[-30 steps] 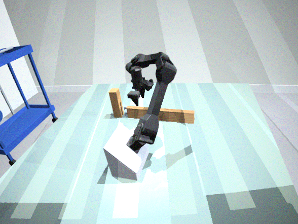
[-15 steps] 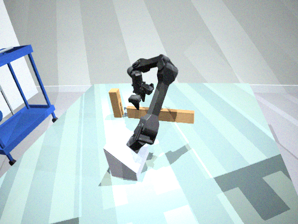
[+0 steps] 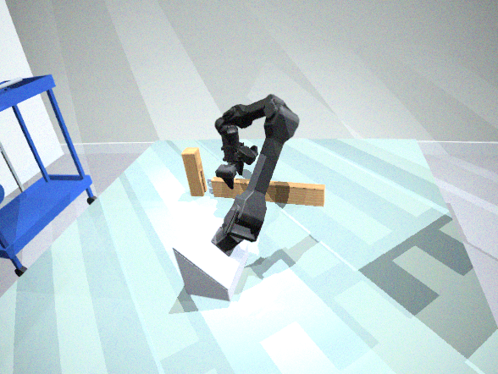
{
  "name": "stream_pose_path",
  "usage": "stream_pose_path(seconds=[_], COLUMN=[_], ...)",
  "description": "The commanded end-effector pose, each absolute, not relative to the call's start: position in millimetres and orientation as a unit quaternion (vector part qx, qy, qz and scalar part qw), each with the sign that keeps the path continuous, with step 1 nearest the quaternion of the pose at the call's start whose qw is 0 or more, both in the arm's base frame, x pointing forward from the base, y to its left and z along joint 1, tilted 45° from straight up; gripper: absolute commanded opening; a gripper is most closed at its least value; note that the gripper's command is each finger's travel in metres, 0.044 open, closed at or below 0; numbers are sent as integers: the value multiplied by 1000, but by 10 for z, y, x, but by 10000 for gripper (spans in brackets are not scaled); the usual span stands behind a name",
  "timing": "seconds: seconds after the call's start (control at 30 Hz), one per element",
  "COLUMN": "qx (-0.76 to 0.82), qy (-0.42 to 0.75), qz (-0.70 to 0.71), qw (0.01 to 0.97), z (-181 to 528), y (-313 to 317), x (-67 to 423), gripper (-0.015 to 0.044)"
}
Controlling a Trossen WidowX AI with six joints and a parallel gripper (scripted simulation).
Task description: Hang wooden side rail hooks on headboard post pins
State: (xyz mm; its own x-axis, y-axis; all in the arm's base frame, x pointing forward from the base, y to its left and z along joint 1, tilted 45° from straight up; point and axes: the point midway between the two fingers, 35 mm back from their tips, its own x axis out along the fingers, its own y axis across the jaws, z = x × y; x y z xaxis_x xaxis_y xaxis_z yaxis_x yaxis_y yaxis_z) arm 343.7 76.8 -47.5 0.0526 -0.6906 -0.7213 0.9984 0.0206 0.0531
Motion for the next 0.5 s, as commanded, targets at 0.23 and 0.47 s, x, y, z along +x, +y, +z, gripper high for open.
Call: stream_pose_path(seconds=[0.23,0.47], qx=[286,286], qy=[263,263], qz=[-638,-639], qw=[664,664], z=[-612,-689], y=[619,537], x=[3425,3425], gripper=[440,440])
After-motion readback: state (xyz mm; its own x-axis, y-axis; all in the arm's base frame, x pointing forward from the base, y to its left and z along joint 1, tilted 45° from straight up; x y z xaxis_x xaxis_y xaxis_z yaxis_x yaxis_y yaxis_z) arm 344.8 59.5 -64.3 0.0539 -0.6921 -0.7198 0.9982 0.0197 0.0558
